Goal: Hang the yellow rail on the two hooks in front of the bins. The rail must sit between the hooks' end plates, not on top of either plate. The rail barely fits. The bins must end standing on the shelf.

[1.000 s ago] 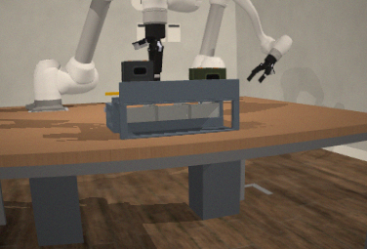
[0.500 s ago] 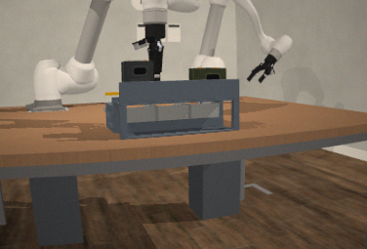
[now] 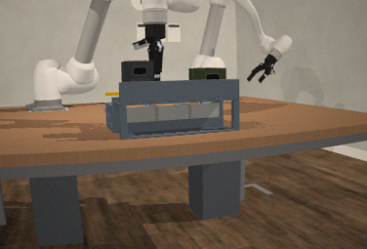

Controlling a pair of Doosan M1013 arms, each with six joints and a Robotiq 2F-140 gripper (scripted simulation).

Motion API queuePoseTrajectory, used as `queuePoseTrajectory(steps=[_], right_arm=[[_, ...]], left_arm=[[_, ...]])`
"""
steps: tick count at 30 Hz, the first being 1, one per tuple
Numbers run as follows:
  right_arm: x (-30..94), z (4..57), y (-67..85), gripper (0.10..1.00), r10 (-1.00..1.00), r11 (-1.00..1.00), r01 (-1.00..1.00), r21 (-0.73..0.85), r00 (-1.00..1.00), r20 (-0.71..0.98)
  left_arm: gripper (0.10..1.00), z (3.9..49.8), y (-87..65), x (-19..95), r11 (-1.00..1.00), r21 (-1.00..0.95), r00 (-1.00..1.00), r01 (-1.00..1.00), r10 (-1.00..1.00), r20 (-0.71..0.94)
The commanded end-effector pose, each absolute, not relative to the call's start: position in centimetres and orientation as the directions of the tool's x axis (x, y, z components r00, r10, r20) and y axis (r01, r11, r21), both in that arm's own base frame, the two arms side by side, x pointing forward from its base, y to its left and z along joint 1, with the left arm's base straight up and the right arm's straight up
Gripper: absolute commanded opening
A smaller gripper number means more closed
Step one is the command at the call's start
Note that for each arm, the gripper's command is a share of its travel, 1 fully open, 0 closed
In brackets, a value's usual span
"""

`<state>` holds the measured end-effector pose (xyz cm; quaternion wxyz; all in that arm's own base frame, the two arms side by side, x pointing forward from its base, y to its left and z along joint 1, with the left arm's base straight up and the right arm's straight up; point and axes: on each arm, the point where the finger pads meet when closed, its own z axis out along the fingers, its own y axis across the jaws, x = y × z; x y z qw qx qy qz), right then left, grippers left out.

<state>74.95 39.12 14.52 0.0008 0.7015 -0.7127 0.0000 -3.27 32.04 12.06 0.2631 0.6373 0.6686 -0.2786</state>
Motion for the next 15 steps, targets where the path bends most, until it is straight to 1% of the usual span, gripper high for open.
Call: queuePoseTrajectory(steps=[1, 15], right_arm=[[74.98, 14.57, 39.15, 0.099, -1.000, 0.016, -1.000, 0.000, -0.016, 0.000], [74.98, 14.00, 39.15, 0.099, -1.000, 0.016, -1.000, 0.000, -0.016, 0.000]], left_arm=[[1.000, 12.10, 32.08, -3.28, 0.032, -0.038, -0.049, 0.999, 0.706, -0.706], [1.000, 12.10, 32.08, -3.28, 0.032, -0.038, -0.049, 0.999, 0.706, -0.706]])
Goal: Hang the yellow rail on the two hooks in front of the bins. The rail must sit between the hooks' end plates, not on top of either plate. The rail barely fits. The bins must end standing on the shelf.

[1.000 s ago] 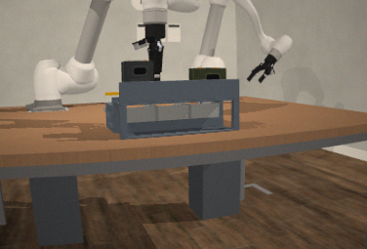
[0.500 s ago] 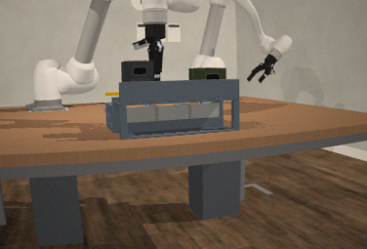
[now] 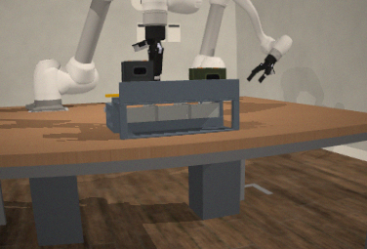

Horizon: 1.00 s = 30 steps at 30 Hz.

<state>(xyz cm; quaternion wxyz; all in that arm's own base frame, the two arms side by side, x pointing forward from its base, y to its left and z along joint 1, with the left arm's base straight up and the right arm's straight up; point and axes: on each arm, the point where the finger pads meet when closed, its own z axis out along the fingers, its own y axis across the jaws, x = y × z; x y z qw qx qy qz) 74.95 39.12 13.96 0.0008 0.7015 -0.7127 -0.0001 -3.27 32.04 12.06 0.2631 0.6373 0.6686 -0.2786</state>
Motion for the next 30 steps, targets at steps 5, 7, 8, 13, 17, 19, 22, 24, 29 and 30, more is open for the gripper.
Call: queuePoseTrajectory(steps=[5, 7, 8, 13, 17, 19, 22, 24, 29, 30], right_arm=[[75.0, 13.7, 39.1, 0.099, -1.000, 0.016, -1.000, 0.000, -0.016, 0.000], [75.0, 13.6, 39.1, 0.099, -1.000, 0.016, -1.000, 0.000, -0.016, 0.000], [75.0, 13.5, 39.1, 0.099, -1.000, 0.016, -1.000, 0.000, -0.016, 0.000], [75.0, 13.2, 39.1, 0.099, -1.000, 0.016, -1.000, 0.000, -0.016, 0.000], [75.0, 13.1, 39.1, 0.099, -1.000, 0.016, -1.000, 0.000, -0.016, 0.000], [75.0, 13.0, 39.2, 0.099, -1.000, 0.016, -1.000, 0.000, -0.016, 0.000], [75.0, 12.9, 39.2, 0.099, -1.000, 0.016, -1.000, 0.000, -0.016, 0.000], [75.0, 12.9, 39.2, 0.099, -1.000, 0.016, -1.000, 0.000, -0.016, 0.000], [75.0, 12.8, 39.2, 0.099, -1.000, 0.016, -1.000, 0.000, -0.016, 0.000], [75.0, 12.8, 39.2, 0.099, -1.000, 0.016, -1.000, 0.000, -0.016, 0.000]], left_arm=[[1.000, 12.1, 32.1, -3.3, 0.032, -0.038, -0.049, 0.999, 0.706, -0.706], [1.000, 12.1, 32.1, -3.3, 0.032, -0.038, -0.049, 0.999, 0.706, -0.706], [1.000, 12.1, 32.1, -3.3, 0.032, -0.038, -0.049, 0.999, 0.706, -0.706], [1.000, 12.1, 32.1, -3.3, 0.032, -0.038, -0.049, 0.999, 0.706, -0.706], [1.000, 12.1, 32.1, -3.3, 0.032, -0.038, -0.049, 0.999, 0.706, -0.706], [1.000, 12.1, 32.1, -3.3, 0.032, -0.038, -0.049, 0.999, 0.706, -0.706], [1.000, 12.1, 32.1, -3.3, 0.032, -0.038, -0.049, 0.999, 0.706, -0.706], [1.000, 12.1, 32.1, -3.3, 0.032, -0.038, -0.049, 0.999, 0.706, -0.706], [1.000, 12.1, 32.1, -3.3, 0.032, -0.038, -0.049, 0.999, 0.706, -0.706], [1.000, 12.1, 32.1, -3.3, 0.032, -0.038, -0.049, 0.999, 0.706, -0.706]])
